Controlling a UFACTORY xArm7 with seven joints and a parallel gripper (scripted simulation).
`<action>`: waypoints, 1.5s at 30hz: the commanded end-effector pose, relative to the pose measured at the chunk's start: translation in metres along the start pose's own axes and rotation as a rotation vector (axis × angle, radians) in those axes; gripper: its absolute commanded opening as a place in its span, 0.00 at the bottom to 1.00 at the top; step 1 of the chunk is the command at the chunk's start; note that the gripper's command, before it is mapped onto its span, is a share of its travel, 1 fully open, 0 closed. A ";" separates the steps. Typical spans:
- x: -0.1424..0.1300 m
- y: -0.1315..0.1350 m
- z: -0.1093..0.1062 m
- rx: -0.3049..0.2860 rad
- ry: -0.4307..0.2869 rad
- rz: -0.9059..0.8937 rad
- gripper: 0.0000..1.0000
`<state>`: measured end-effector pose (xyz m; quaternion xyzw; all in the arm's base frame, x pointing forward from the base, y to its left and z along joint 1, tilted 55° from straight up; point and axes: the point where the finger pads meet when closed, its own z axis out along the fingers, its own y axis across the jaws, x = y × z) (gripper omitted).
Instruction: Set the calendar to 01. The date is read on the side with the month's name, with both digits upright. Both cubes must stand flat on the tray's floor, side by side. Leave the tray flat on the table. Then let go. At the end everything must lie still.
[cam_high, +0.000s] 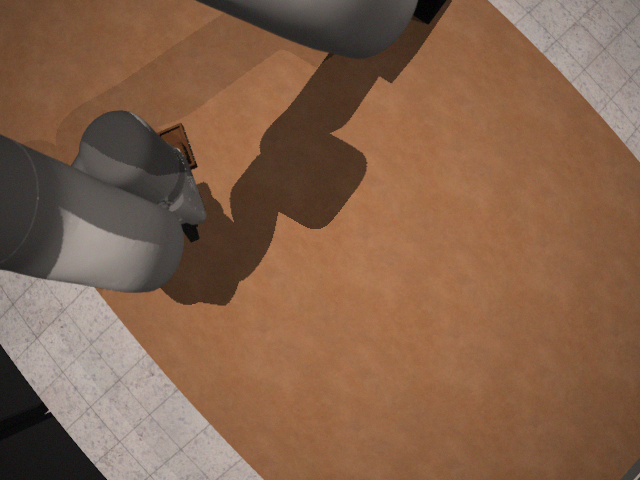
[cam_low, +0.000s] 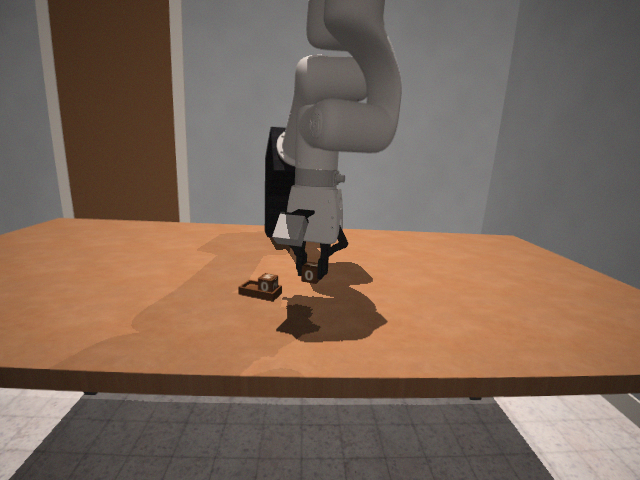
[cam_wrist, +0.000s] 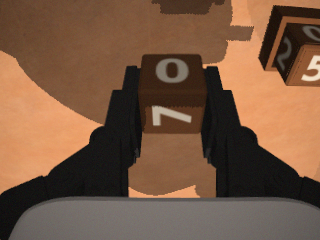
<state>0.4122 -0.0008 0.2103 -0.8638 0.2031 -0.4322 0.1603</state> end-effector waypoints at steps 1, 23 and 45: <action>0.002 -0.001 0.029 -0.001 0.004 0.000 0.29; 0.002 -0.001 0.044 -0.001 0.004 0.000 0.29; 0.002 -0.001 0.044 -0.001 0.004 0.000 0.29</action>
